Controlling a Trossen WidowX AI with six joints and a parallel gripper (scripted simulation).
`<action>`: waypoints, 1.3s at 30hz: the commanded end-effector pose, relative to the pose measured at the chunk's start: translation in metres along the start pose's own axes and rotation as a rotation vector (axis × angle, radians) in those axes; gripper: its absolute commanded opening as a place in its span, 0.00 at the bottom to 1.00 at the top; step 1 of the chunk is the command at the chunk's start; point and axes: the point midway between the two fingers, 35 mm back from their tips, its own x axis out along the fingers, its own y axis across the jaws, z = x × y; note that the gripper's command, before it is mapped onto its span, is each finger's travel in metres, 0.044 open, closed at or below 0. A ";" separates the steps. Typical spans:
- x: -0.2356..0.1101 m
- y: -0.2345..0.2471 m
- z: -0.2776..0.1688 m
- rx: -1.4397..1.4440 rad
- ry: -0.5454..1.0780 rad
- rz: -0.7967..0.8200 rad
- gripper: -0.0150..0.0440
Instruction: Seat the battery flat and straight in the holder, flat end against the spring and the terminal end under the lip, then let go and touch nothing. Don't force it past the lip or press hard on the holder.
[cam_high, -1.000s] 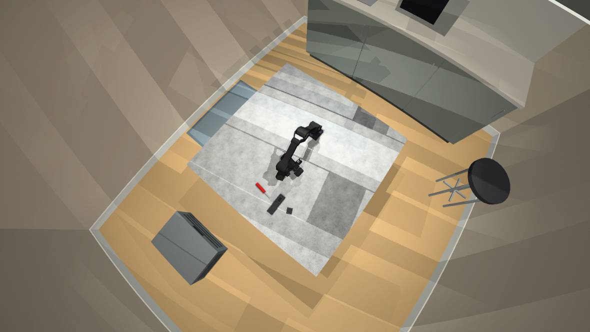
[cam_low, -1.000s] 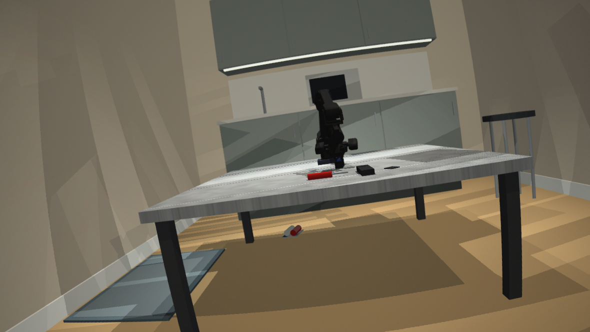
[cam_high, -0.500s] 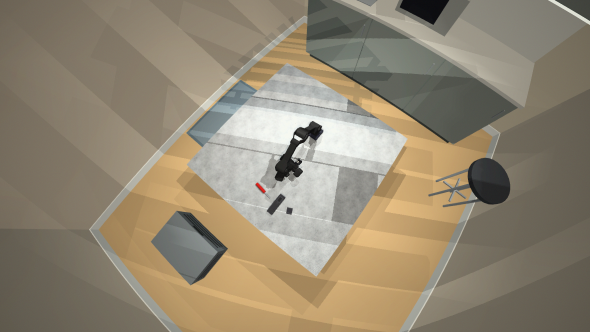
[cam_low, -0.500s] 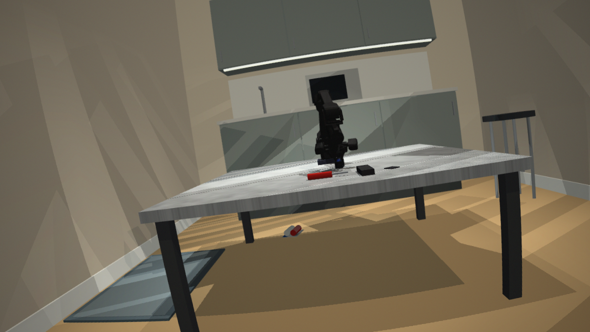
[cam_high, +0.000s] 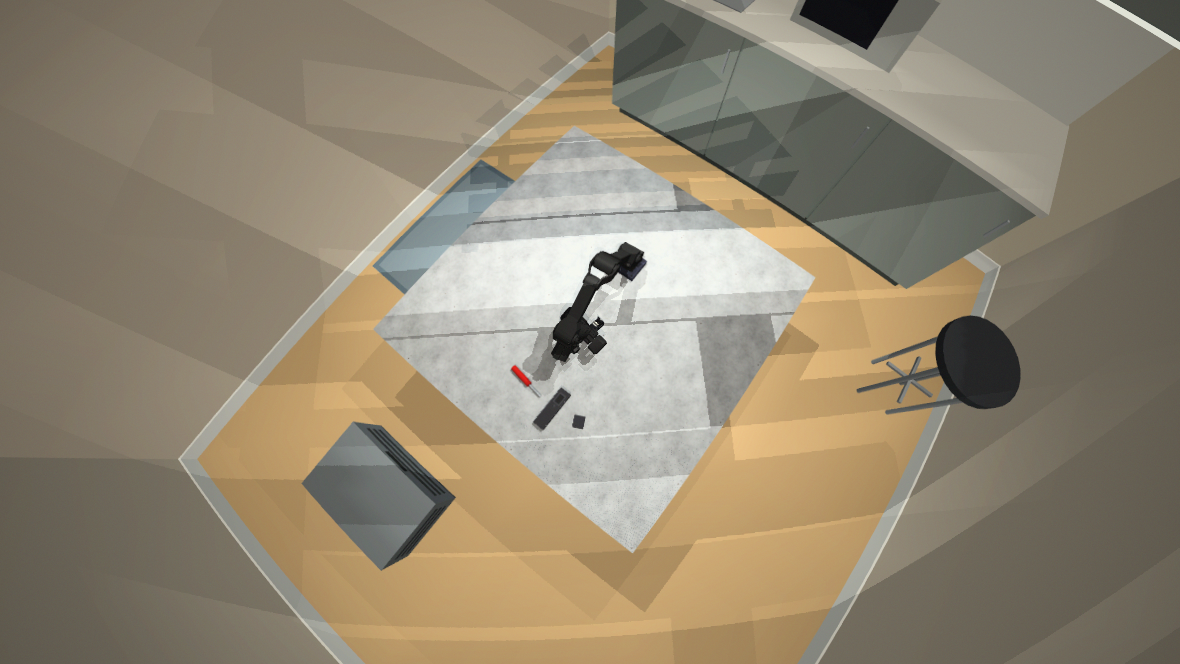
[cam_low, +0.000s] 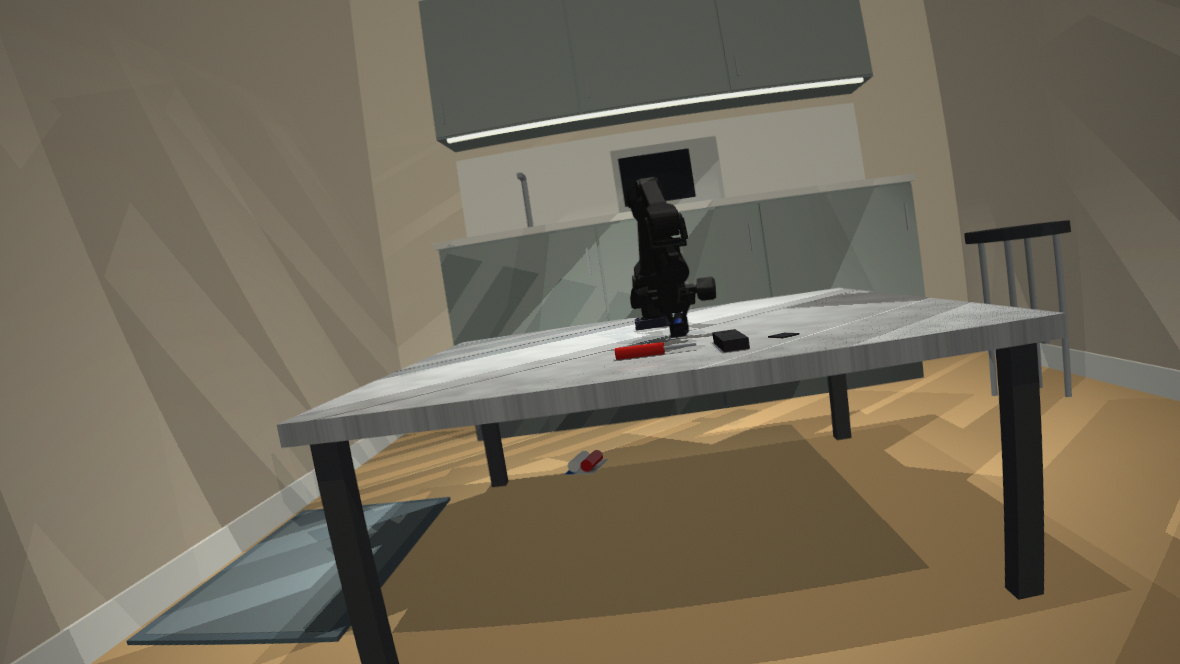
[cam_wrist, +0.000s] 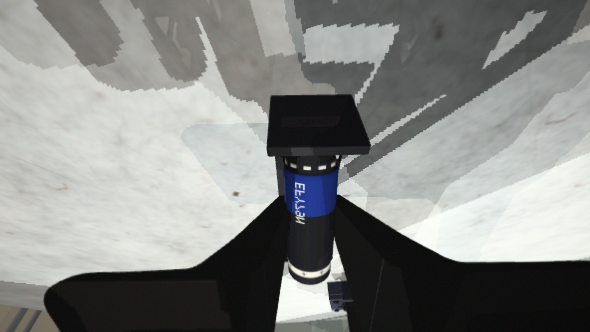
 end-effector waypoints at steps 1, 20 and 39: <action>0.000 0.000 0.003 0.001 -0.036 -0.003 0.38; 0.003 0.000 0.002 0.000 -0.124 -0.008 0.38; 0.007 0.001 0.000 0.002 -0.212 -0.011 0.38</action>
